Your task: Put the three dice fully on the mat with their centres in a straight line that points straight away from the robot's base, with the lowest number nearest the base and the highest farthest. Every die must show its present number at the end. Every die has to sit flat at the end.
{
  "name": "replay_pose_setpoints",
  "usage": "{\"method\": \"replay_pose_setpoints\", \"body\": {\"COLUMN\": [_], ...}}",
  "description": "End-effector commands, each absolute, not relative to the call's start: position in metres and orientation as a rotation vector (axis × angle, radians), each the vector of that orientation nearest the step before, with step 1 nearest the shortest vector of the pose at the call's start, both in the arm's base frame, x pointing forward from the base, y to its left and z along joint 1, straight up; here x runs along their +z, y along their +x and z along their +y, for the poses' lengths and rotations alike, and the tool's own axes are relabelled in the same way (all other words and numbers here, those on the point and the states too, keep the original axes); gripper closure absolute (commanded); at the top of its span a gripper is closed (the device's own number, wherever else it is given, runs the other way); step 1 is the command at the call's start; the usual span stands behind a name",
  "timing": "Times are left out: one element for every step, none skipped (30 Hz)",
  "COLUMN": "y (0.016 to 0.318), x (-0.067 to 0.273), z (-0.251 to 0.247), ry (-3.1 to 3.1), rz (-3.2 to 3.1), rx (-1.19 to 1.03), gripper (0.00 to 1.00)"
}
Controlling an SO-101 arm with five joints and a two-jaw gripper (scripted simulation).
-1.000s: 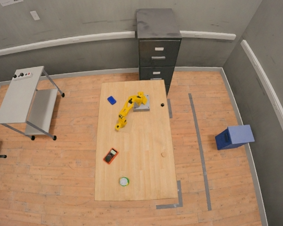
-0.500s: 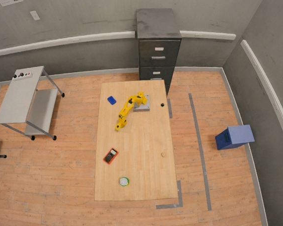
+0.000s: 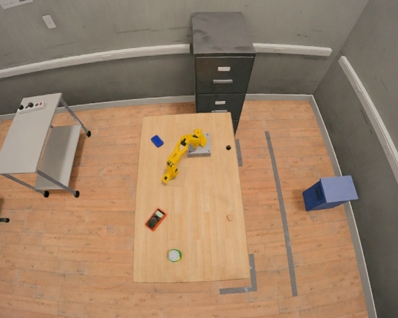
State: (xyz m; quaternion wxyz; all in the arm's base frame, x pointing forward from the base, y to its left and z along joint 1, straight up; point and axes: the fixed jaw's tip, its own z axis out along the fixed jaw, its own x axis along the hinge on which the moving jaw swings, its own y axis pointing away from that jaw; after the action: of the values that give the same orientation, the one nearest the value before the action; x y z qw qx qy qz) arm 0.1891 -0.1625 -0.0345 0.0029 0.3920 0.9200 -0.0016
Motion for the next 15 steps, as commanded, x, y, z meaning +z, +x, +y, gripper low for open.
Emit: {"method": "replay_pose_setpoints", "body": {"y": [0.184,0.184,0.184,0.185,0.185,0.185,0.185,0.185,0.186,0.186,0.186,0.186,0.186,0.186,0.186], "x": [-0.038,-0.037,-0.035,-0.033,-0.031,-0.028,-0.025,-0.021,-0.018,-0.014,-0.010,-0.010,-0.010,-0.007,-0.003], "z": [-0.161,-0.161,-0.161,-0.161,-0.161,-0.161,-0.162,-0.162,-0.162,-0.162,-0.162,-0.162,-0.162,-0.162,-0.162], "ry": [1.237,1.237,1.237,1.237,1.237,1.237,1.237,1.237,1.237,1.237,1.237,1.237,1.237,1.237,1.237], "rz": [2.908,2.908,2.908,2.908,2.908,2.908,2.908,2.908,2.908,2.908,2.908,2.908,2.908,2.908,2.908], "rx": [0.010,0.010,0.010,0.010,0.010,0.010,0.010,0.010,0.010,0.010,0.010,0.010,0.010,0.010,0.010], "gripper": [0.67,0.67,0.67,0.67,0.67,0.67,0.67,0.67,0.67,0.67,0.67,0.67,0.67,0.67,0.67]}}
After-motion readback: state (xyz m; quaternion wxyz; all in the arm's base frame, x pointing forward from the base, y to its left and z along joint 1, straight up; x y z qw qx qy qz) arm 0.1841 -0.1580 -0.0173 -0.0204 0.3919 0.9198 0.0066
